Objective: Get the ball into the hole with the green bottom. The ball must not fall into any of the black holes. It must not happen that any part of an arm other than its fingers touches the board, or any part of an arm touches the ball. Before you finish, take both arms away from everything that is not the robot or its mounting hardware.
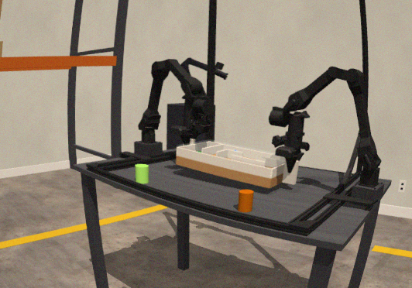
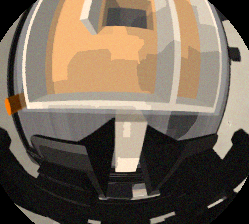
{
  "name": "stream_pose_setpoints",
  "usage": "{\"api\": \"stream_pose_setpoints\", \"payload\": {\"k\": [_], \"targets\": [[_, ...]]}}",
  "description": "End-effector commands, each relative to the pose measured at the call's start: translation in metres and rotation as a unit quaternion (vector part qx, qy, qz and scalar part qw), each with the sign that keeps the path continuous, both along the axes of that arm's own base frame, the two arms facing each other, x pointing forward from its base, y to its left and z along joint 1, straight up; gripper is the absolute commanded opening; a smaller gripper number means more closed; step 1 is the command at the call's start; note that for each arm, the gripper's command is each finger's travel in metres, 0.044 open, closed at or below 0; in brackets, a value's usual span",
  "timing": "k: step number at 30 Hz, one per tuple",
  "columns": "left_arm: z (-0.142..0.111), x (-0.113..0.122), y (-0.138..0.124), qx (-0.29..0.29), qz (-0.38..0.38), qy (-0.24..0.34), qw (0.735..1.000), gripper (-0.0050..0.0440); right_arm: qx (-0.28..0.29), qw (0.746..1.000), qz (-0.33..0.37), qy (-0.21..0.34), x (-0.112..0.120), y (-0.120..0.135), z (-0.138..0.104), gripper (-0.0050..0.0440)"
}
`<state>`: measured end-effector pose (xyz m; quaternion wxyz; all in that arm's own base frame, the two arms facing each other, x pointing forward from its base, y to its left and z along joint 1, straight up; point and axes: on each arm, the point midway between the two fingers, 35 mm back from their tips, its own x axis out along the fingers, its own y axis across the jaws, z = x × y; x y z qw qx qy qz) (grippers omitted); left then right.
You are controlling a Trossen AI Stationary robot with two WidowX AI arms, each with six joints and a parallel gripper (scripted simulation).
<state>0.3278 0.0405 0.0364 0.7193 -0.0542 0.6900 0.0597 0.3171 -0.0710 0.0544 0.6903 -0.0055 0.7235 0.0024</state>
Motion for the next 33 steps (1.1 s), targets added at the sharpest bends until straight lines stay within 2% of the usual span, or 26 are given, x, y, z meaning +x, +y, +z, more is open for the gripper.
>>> {"api": "stream_pose_setpoints", "payload": {"k": [1, 12, 22, 33], "targets": [[0.005, -0.002, 0.0, 0.002, 0.0, 0.001, 1.0, 0.002, -0.002, 1.0, 0.0, -0.003, 0.001, -0.001, -0.001, 0.002], [0.026, 0.002, 0.002, -0.012, 0.0, 0.045, 0.999, 0.002, 0.005, 0.999, 0.0, -0.048, -0.003, -0.001, -0.022, 0.002], [0.026, 0.002, 0.002, -0.013, 0.0, 0.045, 0.999, 0.002, 0.006, 0.999, 0.0, -0.049, -0.003, -0.001, -0.022, 0.002], [0.012, -0.001, 0.001, -0.004, 0.0, 0.016, 1.0, 0.002, 0.001, 1.0, 0.0, -0.019, -0.001, -0.001, -0.008, 0.002]]}}
